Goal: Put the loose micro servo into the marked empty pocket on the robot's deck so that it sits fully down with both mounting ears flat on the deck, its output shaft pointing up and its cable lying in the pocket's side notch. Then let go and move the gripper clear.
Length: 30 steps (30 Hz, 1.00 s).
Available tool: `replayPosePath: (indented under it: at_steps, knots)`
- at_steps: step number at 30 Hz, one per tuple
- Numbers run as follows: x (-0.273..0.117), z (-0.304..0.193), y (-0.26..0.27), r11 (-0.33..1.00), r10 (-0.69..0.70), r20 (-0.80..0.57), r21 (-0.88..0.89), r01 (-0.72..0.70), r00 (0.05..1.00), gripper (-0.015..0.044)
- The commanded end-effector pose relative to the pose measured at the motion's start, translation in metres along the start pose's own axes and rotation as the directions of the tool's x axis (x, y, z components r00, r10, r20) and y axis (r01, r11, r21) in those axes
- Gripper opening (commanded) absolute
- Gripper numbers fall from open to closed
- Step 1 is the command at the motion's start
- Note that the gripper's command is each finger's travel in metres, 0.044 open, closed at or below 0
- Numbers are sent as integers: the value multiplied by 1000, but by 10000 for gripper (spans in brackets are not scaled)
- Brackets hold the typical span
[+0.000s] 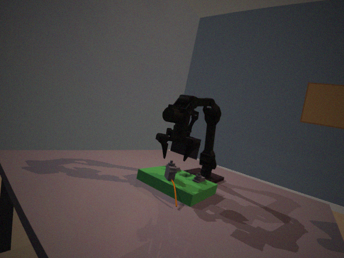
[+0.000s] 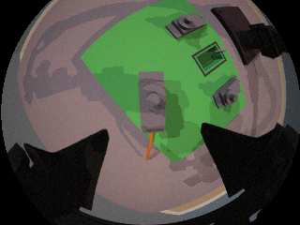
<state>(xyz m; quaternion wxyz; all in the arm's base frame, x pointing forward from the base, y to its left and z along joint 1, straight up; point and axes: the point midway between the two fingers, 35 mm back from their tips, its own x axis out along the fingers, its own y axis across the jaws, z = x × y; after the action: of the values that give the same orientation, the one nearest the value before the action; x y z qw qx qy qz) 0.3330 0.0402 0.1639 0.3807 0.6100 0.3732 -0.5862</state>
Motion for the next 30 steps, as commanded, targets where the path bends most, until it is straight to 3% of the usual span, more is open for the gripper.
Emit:
replayPosePath:
  at_steps: [1, 7, 26, 30]
  knots:
    - [1, -2, 0, 1000, 0, -4, 19, 0, 1000, 440]
    - [23, -2, 0, 1000, 0, -4, 19, 0, 1000, 440]
    - [44, -2, 1, 1000, 0, -4, 19, 0, 1000, 440]
    - [44, -2, 1, 1000, 0, -4, 19, 0, 1000, 335]
